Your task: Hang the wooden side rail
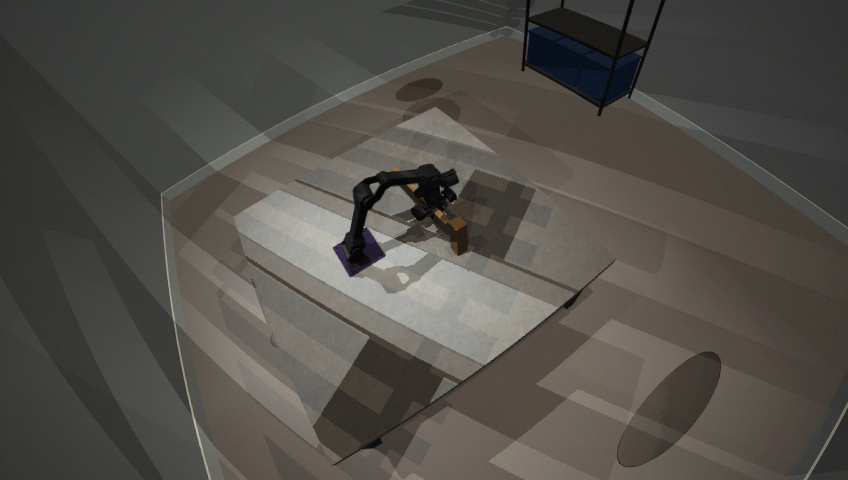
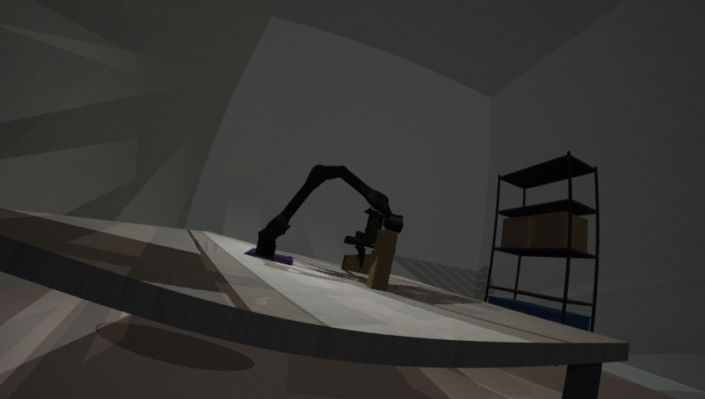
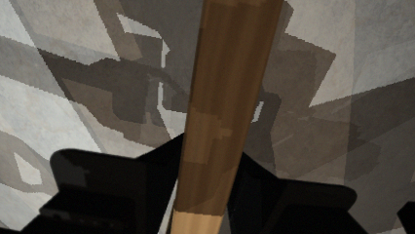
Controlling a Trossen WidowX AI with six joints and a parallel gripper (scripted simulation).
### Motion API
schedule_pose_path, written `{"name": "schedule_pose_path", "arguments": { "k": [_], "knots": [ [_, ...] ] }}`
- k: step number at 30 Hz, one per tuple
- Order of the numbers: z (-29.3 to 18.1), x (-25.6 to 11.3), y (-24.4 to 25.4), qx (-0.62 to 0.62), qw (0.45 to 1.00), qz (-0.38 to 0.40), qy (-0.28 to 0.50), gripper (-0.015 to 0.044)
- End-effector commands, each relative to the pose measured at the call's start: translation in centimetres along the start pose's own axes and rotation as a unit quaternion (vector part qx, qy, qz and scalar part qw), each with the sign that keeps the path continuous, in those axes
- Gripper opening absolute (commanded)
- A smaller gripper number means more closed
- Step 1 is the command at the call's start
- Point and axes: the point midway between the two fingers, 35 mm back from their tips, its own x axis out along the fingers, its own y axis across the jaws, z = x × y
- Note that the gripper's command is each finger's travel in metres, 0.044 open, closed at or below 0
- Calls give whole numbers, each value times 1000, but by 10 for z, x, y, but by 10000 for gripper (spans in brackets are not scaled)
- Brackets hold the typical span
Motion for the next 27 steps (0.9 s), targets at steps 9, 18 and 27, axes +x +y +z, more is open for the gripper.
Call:
{"name": "schedule_pose_path", "arguments": {
  "k": [9, 18, 27],
  "knots": [
    [-2, -1, 0, -1, 1000, -4, 1, 0],
    [-3, -1, 0, -1, 1000, -4, 1, 0],
    [-4, -2, 0, -1, 1000, -4, 1, 0]
  ]
}}
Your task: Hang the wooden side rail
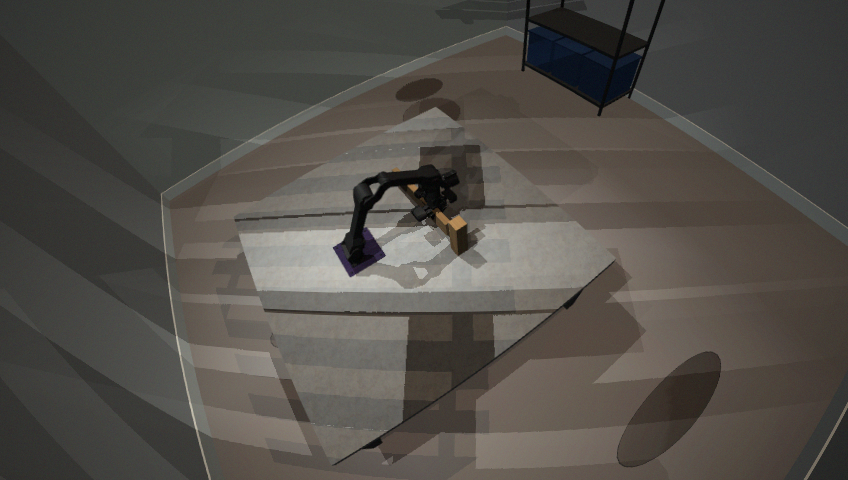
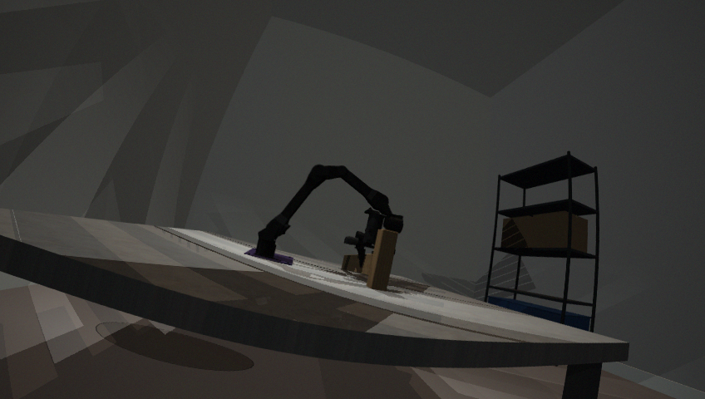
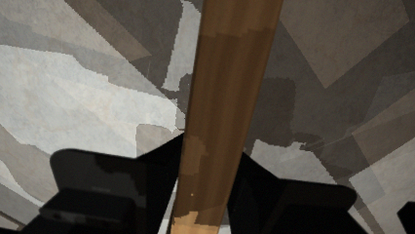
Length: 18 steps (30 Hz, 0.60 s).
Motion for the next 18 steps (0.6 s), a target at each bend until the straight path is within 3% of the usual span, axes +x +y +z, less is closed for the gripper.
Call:
{"name": "schedule_pose_path", "arguments": {
  "k": [1, 18],
  "knots": [
    [-2, -4, -1, -1, 1000, -4, 3, 0],
    [-3, -4, -2, -1, 1000, -4, 3, 0]
  ]
}}
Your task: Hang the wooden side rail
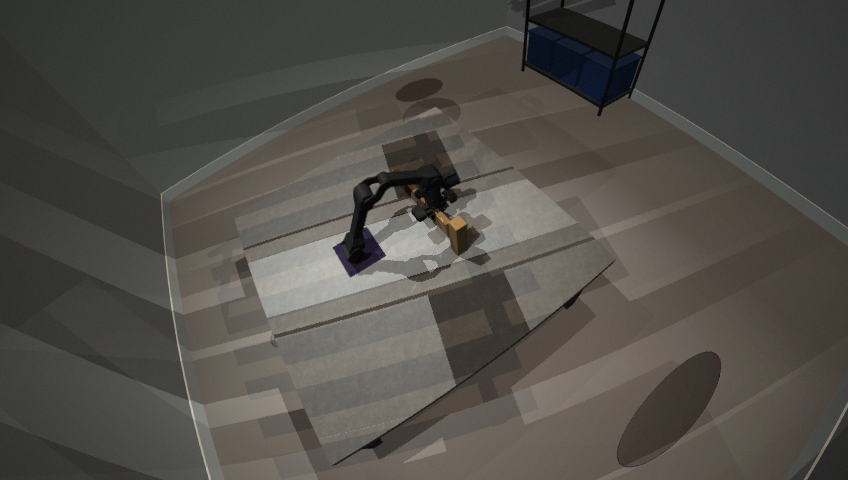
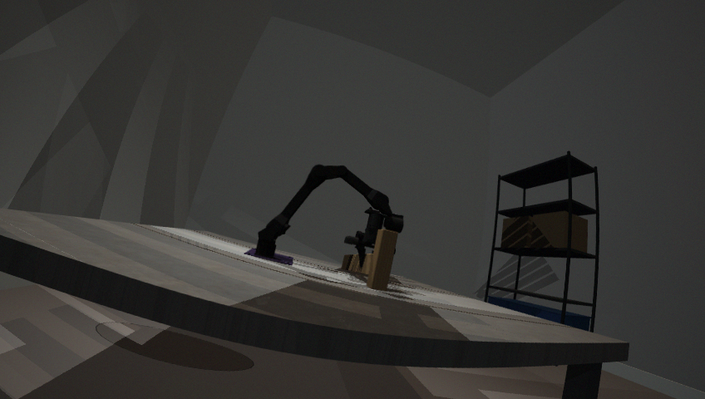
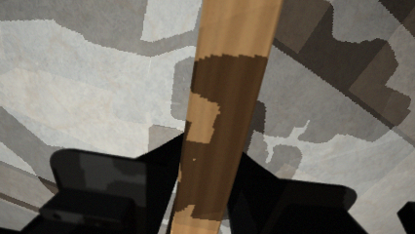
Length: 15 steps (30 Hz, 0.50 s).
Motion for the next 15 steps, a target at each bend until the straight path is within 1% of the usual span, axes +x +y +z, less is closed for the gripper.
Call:
{"name": "schedule_pose_path", "arguments": {
  "k": [1, 15],
  "knots": [
    [-1, -3, -2, -1, 1000, -4, 1, 0],
    [-3, -1, -1, -1, 1000, -4, 1, 0]
  ]
}}
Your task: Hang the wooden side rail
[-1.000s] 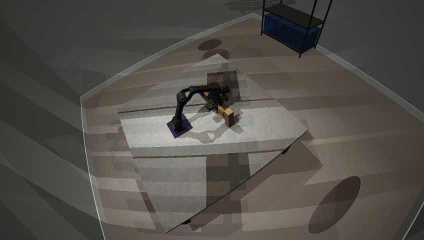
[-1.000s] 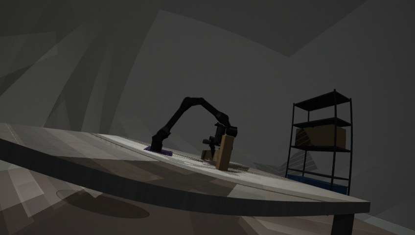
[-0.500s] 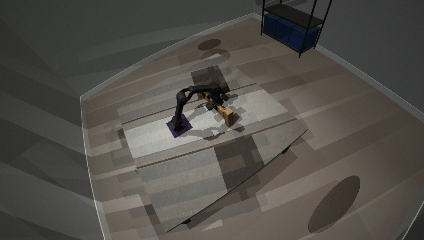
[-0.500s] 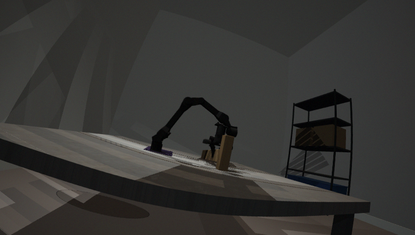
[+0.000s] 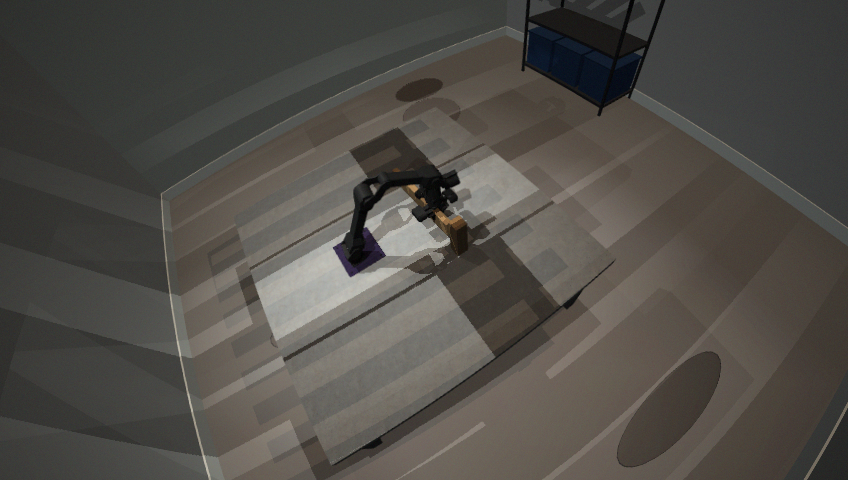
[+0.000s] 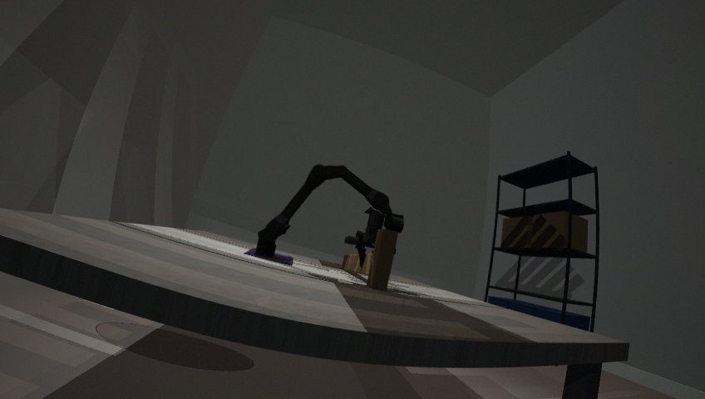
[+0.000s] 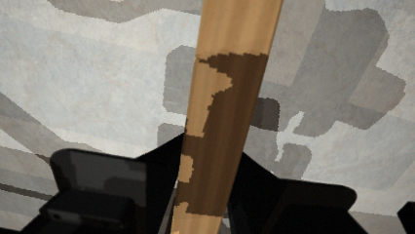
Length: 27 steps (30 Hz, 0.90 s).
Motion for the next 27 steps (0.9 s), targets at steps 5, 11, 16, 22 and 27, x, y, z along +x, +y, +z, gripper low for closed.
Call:
{"name": "schedule_pose_path", "arguments": {
  "k": [5, 11, 16, 22, 27],
  "knots": [
    [-2, -1, 0, -1, 1000, -3, 1, 0],
    [-2, -1, 0, -1, 1000, -3, 1, 0],
    [-3, -2, 0, -1, 1000, -3, 1, 0],
    [-3, -2, 0, -1, 1000, -3, 1, 0],
    [-4, -2, -1, -1, 1000, -4, 1, 0]
  ]
}}
